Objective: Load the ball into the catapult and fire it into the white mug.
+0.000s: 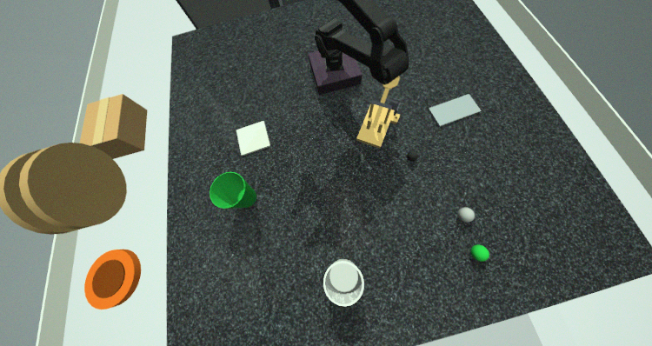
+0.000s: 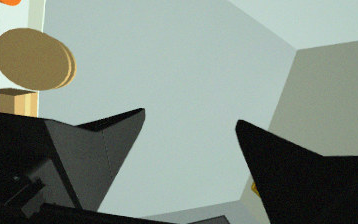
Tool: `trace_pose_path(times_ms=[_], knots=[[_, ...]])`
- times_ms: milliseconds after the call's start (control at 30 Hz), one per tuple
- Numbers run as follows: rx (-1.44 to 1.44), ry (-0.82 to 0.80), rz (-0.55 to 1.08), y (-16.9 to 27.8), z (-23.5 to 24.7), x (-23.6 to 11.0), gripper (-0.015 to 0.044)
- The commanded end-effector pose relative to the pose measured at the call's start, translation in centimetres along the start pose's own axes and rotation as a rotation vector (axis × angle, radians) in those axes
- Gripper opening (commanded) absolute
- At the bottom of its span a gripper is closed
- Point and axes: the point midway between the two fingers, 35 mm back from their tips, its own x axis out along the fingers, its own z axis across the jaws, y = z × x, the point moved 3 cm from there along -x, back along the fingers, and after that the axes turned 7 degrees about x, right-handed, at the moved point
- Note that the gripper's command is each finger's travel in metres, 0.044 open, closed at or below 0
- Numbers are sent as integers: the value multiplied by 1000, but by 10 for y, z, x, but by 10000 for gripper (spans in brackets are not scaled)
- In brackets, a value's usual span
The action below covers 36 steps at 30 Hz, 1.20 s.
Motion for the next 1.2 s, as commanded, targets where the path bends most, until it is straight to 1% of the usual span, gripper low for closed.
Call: trace_pose_path(times_ms=[0, 33, 333, 633, 900, 1167], knots=[[6, 1, -1, 0, 0, 0, 426], [22, 4, -6, 1, -1, 1, 440], [316, 32, -78, 10, -7, 10, 440], [616, 23, -143, 18, -8, 24, 440], [883, -25, -195, 20, -3, 40, 440], [1142, -109, -234, 16, 7, 59, 440]])
